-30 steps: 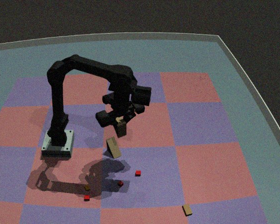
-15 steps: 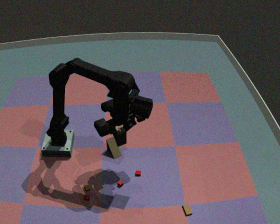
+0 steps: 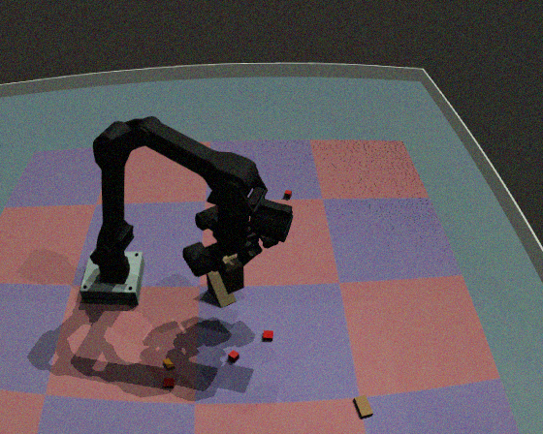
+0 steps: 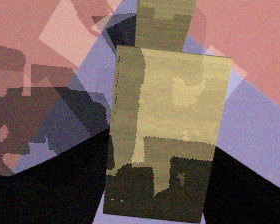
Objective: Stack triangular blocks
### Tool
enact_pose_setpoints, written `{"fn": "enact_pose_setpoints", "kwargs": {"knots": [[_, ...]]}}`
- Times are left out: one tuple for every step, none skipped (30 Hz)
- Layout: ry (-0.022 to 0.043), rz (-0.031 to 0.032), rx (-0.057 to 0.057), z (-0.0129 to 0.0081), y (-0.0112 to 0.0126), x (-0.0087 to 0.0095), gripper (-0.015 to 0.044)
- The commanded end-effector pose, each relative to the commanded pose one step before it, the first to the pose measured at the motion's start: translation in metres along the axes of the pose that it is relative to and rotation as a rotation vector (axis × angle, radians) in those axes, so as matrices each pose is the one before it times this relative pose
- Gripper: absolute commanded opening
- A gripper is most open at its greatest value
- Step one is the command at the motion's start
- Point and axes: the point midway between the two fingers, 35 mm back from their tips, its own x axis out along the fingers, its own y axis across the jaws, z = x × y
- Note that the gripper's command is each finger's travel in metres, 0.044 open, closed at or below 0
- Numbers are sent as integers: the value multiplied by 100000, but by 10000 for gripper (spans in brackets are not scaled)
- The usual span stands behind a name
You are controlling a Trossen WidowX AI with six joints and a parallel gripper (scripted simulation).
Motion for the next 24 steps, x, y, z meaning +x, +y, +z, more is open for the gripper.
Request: {"fn": "enact_pose_setpoints", "kwargs": {"knots": [[137,-78,497,506,147,1667,0],[-15,1,1,108,32,376,0],[-16,2,1,112,36,375,0],[-19,-15,-2,142,-169,373,0],[-17,-12,-2,123,-139,315,0],[-11,-7,-1,76,-82,189,0],[-4,-2,0,26,-27,63,0],[0,0,0,0,0,0,0],[-2,0,0,12,-2,67,0],[-6,-1,0,37,-6,201,0],[-7,-1,0,50,-6,260,0],[-12,-1,0,81,-5,403,0],[-14,-1,0,93,1,440,0],[-16,0,1,104,7,464,0],[-16,0,1,109,14,458,0],[-13,1,1,91,16,363,0],[-8,2,1,52,34,216,0],[-3,1,0,17,12,72,0],[1,3,1,-7,38,-1,0],[0,0,0,0,0,0,0],[0,2,0,-5,27,-1,0],[0,0,0,0,0,0,0],[87,-384,-167,-9,5,-27,0],[50,-344,-132,-6,15,-13,0]]}}
